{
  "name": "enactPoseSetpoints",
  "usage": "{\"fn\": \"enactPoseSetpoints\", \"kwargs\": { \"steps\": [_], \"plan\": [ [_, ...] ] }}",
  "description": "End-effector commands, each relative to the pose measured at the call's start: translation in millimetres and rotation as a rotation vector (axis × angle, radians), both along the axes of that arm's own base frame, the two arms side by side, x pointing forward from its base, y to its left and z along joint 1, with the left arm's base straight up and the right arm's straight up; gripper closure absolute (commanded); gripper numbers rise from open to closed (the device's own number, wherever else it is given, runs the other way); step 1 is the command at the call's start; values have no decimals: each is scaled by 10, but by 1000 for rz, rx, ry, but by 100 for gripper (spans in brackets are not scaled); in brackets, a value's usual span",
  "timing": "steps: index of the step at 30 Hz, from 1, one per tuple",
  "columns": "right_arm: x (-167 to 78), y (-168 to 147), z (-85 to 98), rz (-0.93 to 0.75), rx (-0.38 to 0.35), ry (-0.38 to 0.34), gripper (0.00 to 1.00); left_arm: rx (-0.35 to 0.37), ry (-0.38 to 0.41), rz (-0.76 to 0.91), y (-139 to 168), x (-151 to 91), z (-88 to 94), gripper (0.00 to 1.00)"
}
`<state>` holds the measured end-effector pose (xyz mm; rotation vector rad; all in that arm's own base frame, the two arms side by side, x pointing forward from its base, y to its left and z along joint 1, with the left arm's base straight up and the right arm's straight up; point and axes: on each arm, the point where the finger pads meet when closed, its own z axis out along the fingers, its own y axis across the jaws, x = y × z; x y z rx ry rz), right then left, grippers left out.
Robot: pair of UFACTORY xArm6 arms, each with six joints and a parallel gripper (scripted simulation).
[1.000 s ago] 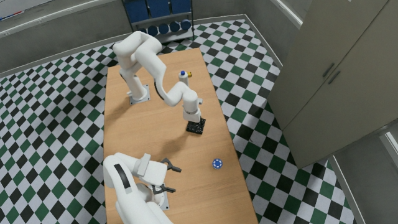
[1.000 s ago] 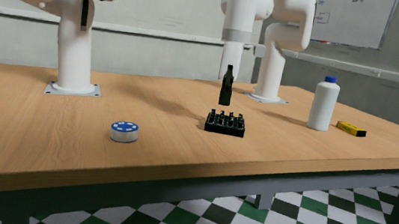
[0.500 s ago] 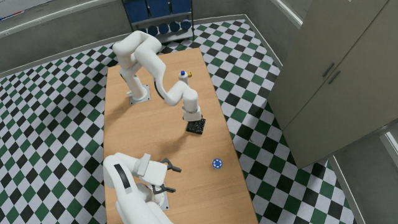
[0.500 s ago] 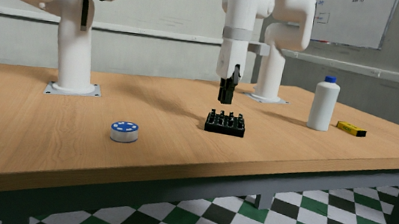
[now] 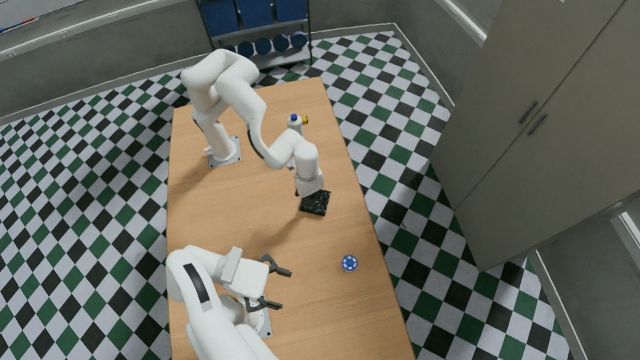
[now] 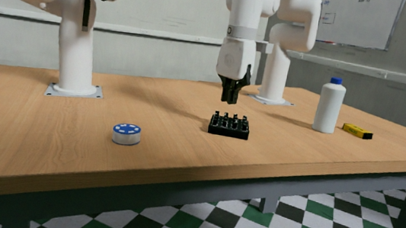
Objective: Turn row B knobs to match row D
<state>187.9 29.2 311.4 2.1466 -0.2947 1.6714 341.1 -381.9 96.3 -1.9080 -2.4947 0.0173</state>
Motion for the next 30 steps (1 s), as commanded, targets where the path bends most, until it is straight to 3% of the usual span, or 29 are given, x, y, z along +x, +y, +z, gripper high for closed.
{"fn": "enactPoseSetpoints", "kwargs": {
  "steps": [1,6,21,30],
  "plan": [
    [-1,2,6,0,2,1,0,5,-9,156,-11,10,38,79],
    [-1,2,6,0,2,1,0,5,-9,242,-11,10,48,79],
    [-1,2,6,0,2,1,0,6,-6,708,-10,10,104,79],
    [-1,2,6,0,2,1,0,6,-5,843,-9,10,121,79]
  ]
}}
